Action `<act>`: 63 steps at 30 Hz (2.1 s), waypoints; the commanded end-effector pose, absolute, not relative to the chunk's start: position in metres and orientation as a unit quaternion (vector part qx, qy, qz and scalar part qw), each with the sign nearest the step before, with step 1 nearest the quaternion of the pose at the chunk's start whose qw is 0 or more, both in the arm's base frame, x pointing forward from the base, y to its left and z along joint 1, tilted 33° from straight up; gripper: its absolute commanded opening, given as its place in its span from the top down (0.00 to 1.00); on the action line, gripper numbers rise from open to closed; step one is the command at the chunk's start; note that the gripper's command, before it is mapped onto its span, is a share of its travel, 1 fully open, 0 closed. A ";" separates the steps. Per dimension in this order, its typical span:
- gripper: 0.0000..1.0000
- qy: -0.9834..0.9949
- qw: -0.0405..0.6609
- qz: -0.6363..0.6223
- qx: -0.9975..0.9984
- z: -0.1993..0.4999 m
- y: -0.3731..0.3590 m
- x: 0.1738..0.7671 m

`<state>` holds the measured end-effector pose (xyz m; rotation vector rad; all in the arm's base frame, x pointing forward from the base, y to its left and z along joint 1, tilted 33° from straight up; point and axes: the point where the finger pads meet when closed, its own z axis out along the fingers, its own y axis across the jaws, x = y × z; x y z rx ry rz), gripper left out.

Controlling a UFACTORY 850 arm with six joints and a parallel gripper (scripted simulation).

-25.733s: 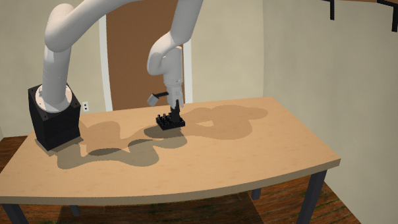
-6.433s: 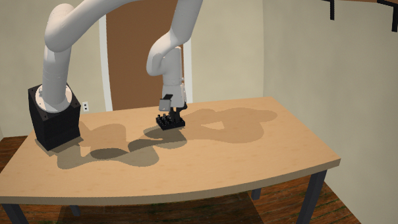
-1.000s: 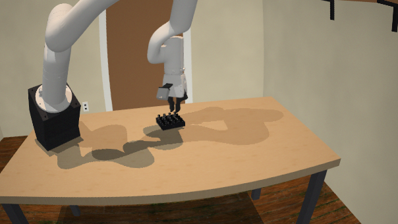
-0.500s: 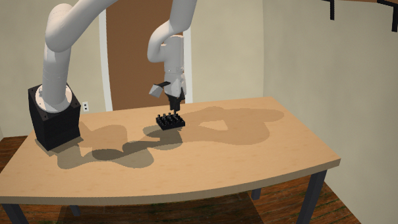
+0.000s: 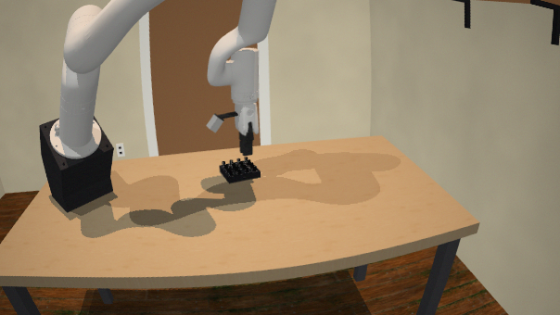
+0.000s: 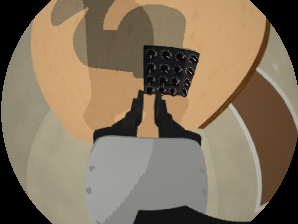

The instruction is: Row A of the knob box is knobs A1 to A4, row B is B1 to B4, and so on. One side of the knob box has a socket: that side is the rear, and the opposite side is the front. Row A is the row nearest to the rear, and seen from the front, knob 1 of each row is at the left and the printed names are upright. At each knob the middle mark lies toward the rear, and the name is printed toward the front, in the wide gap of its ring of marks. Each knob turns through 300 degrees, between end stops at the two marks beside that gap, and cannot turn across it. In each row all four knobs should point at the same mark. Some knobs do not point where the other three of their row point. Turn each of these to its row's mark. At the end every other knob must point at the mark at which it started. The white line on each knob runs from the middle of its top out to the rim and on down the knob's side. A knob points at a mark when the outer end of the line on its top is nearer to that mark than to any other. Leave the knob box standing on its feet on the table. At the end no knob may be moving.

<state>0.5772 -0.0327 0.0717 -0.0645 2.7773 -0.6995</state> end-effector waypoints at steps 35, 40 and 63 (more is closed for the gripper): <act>0.81 0.957 0.166 -0.232 0.045 0.074 -0.032 0.577; 0.81 0.957 0.166 -0.232 0.045 0.074 -0.032 0.577; 0.81 0.957 0.166 -0.232 0.045 0.066 -0.035 0.580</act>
